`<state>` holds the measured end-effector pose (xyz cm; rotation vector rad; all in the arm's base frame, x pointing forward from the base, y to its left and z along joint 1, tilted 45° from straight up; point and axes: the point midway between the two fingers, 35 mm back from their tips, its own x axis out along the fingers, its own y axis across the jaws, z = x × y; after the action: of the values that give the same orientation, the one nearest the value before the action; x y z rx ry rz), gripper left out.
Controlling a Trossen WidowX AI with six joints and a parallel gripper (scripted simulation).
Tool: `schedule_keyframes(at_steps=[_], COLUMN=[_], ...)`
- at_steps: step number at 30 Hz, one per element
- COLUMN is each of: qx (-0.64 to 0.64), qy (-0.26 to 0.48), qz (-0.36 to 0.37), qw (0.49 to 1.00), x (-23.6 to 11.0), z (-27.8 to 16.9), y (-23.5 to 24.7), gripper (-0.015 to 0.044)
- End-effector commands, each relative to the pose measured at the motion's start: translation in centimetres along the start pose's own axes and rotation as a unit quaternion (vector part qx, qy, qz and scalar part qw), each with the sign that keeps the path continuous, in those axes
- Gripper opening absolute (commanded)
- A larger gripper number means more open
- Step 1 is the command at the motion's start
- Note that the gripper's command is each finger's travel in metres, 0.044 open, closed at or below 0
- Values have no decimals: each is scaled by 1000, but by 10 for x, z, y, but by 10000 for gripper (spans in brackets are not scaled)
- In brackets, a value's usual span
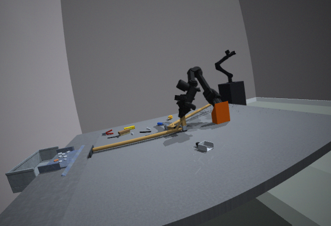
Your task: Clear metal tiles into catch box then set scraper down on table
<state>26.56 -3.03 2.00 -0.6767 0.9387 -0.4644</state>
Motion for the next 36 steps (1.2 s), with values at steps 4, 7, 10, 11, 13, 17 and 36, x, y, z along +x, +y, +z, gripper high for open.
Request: schedule_keyframes(at_steps=[4,7,10,11,13,17,36], qx=[2,2,3,3,3,3,5], qy=[-3,-3,-3,-3,-3,-3,-3], qz=[-2,-2,-2,-2,-2,-2,-2], qw=[1000,1000,1000,1000,1000,1000,1000], x=[-1,-1,-1,0,0,1,16], z=[0,0,1,2,3,5,31], y=[-10,-11,-11,-11,-11,-12,-15], gripper=[0,0,0,0,0,0,0])
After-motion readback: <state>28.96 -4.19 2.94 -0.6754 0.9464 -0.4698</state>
